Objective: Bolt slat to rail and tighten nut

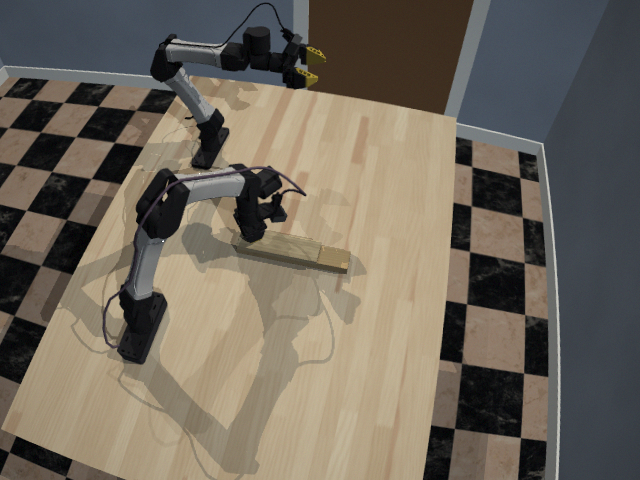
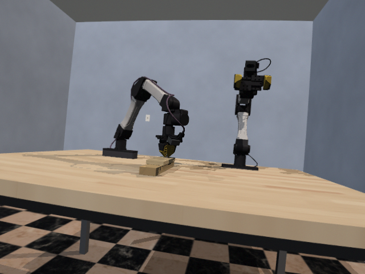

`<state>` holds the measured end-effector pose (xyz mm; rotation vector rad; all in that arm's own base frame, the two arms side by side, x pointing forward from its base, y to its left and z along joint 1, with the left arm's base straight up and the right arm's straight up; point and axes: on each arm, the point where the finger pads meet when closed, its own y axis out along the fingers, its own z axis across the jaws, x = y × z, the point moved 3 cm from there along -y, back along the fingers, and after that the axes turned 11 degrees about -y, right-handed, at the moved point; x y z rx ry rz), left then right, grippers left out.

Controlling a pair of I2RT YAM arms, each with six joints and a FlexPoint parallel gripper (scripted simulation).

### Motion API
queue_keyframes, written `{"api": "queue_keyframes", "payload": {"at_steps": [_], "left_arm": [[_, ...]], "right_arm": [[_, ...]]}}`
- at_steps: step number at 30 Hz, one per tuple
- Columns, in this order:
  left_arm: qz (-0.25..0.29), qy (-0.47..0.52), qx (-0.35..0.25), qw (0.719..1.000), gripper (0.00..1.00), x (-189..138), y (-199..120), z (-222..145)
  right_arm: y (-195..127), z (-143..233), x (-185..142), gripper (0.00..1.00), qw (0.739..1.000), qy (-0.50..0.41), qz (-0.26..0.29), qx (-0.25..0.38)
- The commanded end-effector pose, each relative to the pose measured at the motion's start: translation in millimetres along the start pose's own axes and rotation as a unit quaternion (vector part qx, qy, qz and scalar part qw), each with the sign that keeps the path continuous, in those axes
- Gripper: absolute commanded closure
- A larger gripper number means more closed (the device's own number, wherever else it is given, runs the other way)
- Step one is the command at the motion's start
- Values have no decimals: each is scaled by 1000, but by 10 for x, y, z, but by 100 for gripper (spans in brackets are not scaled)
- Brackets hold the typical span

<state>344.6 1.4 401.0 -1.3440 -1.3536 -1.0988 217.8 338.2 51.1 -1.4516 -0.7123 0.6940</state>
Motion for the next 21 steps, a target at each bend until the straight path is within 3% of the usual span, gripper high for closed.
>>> {"api": "queue_keyframes", "payload": {"at_steps": [1, 10, 21], "left_arm": [[-9, 1, -3, 1000, 0, 67, -19, -19], [-9, 1, -3, 1000, 0, 67, -19, -19], [-9, 1, -3, 1000, 0, 67, -19, -19]], "right_arm": [[31, 11, 24, 89, 994, 112, 10, 2], [32, 12, 25, 89, 968, 249, 11, 1], [33, 11, 25, 89, 891, 454, 13, -2]]}}
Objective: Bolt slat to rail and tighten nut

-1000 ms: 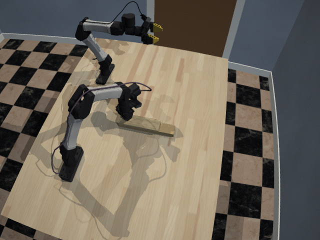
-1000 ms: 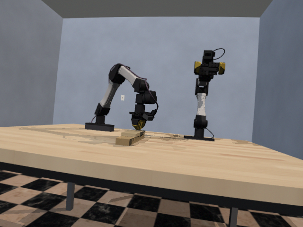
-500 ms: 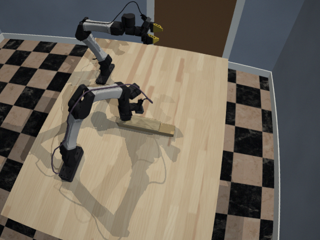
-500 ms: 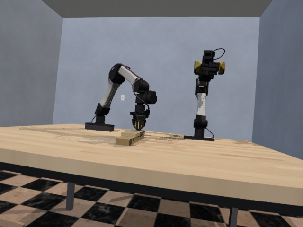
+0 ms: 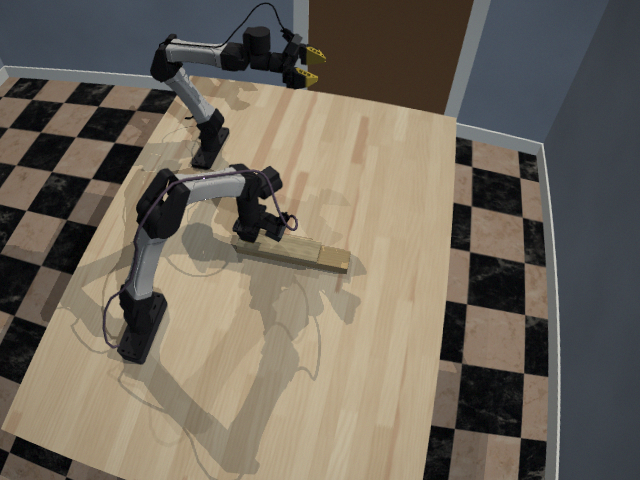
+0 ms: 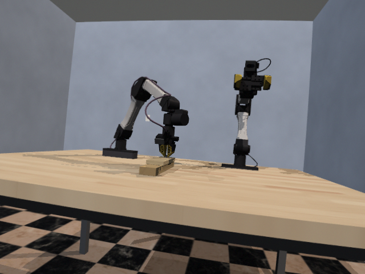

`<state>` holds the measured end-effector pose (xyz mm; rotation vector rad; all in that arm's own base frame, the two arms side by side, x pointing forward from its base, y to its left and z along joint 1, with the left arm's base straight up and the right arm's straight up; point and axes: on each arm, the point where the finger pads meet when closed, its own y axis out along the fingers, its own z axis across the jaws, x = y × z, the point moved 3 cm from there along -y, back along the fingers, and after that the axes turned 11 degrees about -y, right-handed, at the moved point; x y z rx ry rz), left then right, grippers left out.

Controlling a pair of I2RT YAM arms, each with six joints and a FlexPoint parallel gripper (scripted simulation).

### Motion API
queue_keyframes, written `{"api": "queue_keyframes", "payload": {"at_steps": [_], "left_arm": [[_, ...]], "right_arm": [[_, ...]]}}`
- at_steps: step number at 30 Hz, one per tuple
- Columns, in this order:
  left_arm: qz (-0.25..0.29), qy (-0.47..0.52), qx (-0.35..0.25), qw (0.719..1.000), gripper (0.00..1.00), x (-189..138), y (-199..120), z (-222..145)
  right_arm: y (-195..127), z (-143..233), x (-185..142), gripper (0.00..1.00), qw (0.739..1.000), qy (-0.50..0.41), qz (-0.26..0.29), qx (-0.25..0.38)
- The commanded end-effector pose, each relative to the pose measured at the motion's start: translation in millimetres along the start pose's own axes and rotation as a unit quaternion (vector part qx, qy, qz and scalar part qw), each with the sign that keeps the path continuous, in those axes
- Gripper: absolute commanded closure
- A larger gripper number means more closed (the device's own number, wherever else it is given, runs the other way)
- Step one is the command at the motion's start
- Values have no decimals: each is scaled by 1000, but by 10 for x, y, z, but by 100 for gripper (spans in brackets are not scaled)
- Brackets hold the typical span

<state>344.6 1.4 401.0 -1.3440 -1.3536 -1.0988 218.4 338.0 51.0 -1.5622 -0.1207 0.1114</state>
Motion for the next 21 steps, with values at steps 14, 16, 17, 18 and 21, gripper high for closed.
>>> {"api": "queue_keyframes", "payload": {"at_steps": [14, 16, 17, 18, 21], "left_arm": [[-9, 1, -3, 1000, 0, 67, -19, -19], [-9, 1, -3, 1000, 0, 67, -19, -19], [-9, 1, -3, 1000, 0, 67, -19, -19], [-9, 1, -3, 1000, 0, 67, -19, -19], [-9, 1, -3, 1000, 0, 67, -19, -19]], "right_arm": [[33, 28, 6, 89, 945, 327, 8, -10], [33, 29, 6, 89, 931, 365, 8, -10], [33, 28, 6, 89, 924, 383, 8, -10], [33, 28, 7, 89, 916, 402, 7, -11], [33, 28, 7, 89, 909, 417, 7, -11]]}}
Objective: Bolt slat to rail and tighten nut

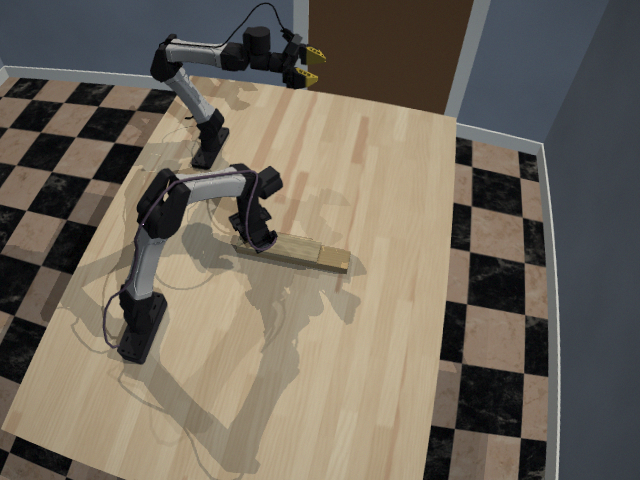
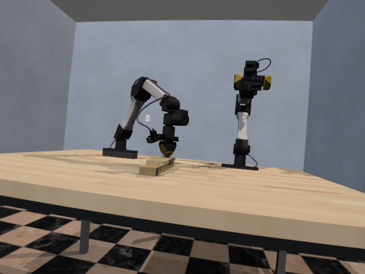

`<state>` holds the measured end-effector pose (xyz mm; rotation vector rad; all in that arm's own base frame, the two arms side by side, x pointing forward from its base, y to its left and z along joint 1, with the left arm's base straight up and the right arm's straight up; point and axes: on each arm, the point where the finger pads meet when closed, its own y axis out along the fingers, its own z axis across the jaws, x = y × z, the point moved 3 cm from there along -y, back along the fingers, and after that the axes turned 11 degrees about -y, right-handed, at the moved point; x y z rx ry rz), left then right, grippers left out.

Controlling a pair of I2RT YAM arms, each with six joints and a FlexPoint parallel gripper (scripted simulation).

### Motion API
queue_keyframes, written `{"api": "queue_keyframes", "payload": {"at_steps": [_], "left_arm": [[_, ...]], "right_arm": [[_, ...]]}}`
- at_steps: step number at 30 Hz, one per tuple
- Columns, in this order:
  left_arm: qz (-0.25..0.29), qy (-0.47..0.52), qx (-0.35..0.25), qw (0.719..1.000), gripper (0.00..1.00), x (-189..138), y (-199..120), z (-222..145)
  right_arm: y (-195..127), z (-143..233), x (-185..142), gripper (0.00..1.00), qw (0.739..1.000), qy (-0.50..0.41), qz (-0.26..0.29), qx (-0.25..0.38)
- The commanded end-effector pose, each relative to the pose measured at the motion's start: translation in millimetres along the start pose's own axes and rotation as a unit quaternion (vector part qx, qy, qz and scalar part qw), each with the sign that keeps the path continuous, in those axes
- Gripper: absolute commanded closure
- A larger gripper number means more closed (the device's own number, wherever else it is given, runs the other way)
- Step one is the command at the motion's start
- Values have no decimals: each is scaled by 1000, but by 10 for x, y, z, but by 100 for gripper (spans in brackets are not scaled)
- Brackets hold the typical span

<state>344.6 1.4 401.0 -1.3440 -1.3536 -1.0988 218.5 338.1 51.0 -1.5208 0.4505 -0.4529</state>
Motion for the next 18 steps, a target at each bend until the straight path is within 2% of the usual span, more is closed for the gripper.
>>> {"api": "queue_keyframes", "payload": {"at_steps": [1, 18], "left_arm": [[-9, 1, -3, 1000, 0, 67, -19, -19], [-9, 1, -3, 1000, 0, 67, -19, -19]], "right_arm": [[32, 25, -13, 89, 997, 77, 2, -10], [32, 25, -11, 89, 997, 80, 2, -10]]}}
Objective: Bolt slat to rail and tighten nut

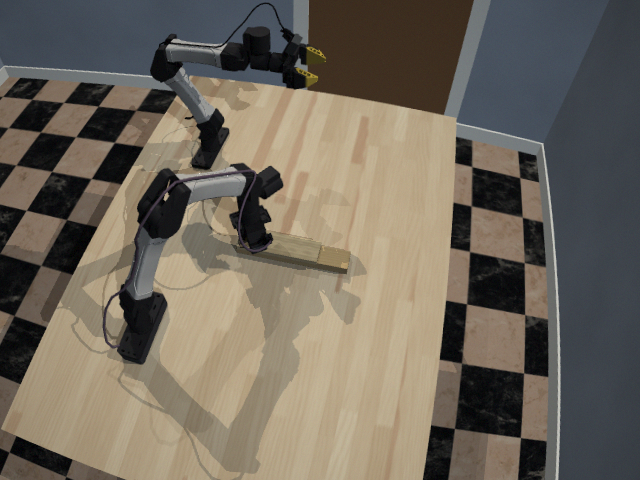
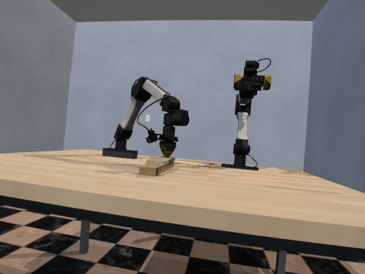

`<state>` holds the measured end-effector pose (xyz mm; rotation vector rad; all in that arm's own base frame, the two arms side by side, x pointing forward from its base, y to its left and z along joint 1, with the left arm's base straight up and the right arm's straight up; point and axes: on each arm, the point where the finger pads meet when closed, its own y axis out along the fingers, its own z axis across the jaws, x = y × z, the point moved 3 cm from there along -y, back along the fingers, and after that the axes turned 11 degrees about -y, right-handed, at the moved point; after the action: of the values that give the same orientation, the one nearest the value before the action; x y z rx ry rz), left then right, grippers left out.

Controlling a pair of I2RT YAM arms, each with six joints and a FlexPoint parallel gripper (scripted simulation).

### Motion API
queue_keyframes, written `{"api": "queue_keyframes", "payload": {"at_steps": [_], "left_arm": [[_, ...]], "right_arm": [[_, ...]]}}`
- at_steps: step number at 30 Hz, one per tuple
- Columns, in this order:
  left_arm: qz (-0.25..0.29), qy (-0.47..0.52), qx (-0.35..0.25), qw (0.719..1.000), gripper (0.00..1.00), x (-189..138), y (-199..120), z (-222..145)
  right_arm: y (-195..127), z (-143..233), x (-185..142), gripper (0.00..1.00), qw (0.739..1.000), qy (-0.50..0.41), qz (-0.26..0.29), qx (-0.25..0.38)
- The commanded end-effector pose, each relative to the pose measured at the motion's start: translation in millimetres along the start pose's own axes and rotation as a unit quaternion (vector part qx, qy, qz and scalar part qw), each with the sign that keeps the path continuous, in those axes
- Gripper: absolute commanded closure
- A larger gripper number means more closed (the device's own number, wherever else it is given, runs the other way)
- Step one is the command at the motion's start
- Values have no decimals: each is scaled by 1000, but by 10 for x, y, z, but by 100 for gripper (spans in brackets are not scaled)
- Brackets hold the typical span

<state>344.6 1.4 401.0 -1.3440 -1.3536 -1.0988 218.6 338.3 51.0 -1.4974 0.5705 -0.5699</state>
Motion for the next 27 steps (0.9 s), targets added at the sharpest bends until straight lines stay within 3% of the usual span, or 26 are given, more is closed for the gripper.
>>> {"api": "queue_keyframes", "payload": {"at_steps": [1, 16, 18, 19, 27], "left_arm": [[-9, 1, -3, 1000, 0, 67, -19, -19], [-9, 1, -3, 1000, 0, 67, -19, -19], [-9, 1, -3, 1000, 0, 67, -19, -19], [-9, 1, -3, 1000, 0, 67, -19, -19], [-9, 1, -3, 1000, 0, 67, -19, -19]], "right_arm": [[32, 21, -13, 89, 1000, 4, 1, -7], [-25, 24, -13, 89, 1000, 1, 1, 4], [-45, 22, -16, 67, 1000, -1, 1, 8], [-45, 22, -16, 64, 1000, -1, 1, 8], [-45, 22, -16, 64, 1000, -1, 1, 8]]}}
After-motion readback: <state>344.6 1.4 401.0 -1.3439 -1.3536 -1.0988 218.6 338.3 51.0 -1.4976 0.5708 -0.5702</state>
